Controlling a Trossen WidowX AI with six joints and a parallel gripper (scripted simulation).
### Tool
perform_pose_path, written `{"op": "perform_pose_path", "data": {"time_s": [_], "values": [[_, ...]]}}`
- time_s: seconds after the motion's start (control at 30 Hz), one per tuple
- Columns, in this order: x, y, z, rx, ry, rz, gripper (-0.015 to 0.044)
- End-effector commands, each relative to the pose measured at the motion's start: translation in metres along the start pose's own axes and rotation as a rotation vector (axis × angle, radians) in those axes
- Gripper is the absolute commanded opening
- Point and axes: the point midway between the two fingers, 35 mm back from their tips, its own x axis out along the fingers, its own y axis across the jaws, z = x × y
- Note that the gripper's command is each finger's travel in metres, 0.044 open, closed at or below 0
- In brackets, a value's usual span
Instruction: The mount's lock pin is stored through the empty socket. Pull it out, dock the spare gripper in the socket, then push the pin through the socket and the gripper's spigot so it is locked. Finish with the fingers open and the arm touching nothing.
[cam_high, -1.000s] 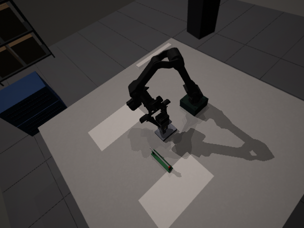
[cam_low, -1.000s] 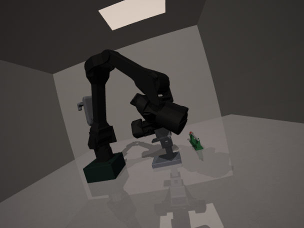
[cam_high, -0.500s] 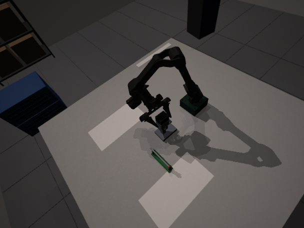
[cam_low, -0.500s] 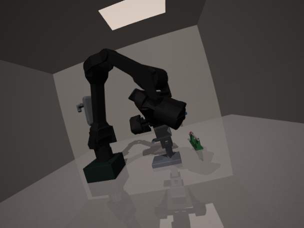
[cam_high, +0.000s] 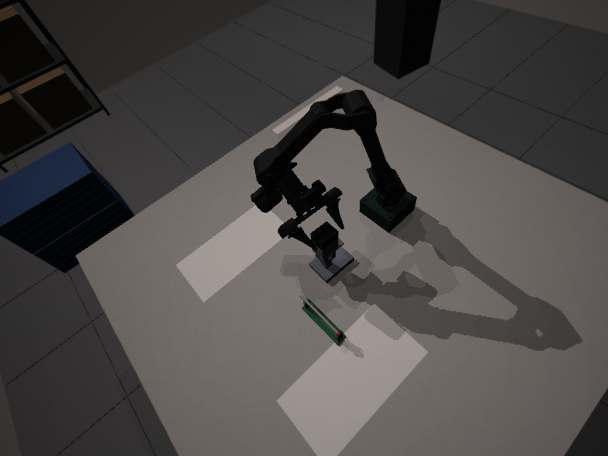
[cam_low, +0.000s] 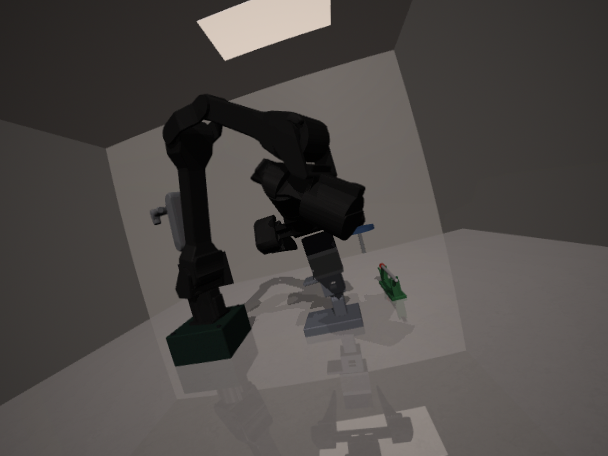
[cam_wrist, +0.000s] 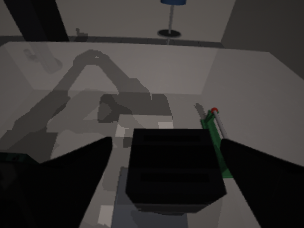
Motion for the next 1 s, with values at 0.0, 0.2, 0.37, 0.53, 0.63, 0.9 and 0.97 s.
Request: {"op": "perform_pose_path", "data": {"time_s": [0.0,0.2,0.37,0.53,0.63,0.9,0.97], "values": [[-0.004,0.000,0.008,0.004,-0.001,0.001,0.0440],[-0.008,0.001,0.017,0.008,0.012,-0.017,0.0440],[-0.011,0.002,0.025,0.009,0.027,-0.037,0.0440],[-0.015,0.003,0.032,0.009,0.041,-0.057,0.0440],[-0.017,0.003,0.037,0.009,0.049,-0.069,0.0440],[-0.022,0.003,0.048,0.009,0.069,-0.099,0.0440],[-0.024,0.003,0.051,0.009,0.074,-0.106,0.0440]]}}
